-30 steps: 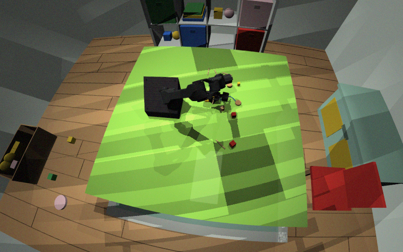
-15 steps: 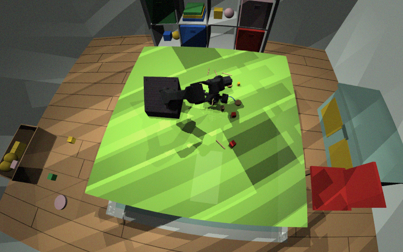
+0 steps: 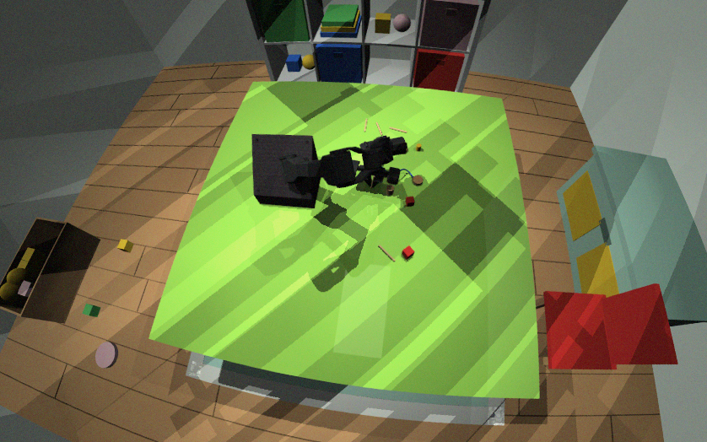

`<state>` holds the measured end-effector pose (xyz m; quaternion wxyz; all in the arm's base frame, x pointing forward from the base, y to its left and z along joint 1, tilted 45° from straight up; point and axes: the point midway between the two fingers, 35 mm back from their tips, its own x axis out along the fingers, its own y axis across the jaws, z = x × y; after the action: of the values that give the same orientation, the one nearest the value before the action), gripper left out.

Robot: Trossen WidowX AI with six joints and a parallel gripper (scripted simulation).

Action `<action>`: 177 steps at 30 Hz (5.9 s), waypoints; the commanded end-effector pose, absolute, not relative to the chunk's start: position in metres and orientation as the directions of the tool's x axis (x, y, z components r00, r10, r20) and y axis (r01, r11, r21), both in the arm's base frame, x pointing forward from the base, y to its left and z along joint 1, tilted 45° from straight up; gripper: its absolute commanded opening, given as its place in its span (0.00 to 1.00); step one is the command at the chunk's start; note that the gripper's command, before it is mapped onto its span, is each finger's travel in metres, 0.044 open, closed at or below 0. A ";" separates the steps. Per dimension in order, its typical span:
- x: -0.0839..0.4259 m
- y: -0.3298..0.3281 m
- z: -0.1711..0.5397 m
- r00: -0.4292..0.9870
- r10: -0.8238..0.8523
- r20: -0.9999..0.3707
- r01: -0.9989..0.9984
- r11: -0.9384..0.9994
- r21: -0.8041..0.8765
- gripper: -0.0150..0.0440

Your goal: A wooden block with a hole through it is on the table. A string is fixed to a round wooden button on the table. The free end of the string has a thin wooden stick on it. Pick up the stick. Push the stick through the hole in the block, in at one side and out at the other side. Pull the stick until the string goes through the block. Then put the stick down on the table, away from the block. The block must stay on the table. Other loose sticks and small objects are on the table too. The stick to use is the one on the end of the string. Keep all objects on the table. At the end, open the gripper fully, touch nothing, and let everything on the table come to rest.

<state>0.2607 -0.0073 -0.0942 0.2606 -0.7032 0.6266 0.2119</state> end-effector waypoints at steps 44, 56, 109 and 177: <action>0.242 -0.046 -0.061 0.141 -0.777 -0.614 -0.973 0.006 -0.231 0.25; 0.233 -0.054 -0.055 0.145 -0.778 -0.611 -0.960 0.038 -0.276 0.25; 0.201 -0.085 -0.030 0.154 -0.787 -0.597 -0.899 0.139 -0.415 0.25; 0.202 -0.101 -0.028 0.088 -0.775 -0.626 -0.913 0.189 -0.362 0.25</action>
<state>0.2002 -0.0977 -0.0286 0.3785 -0.6363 0.6654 0.0961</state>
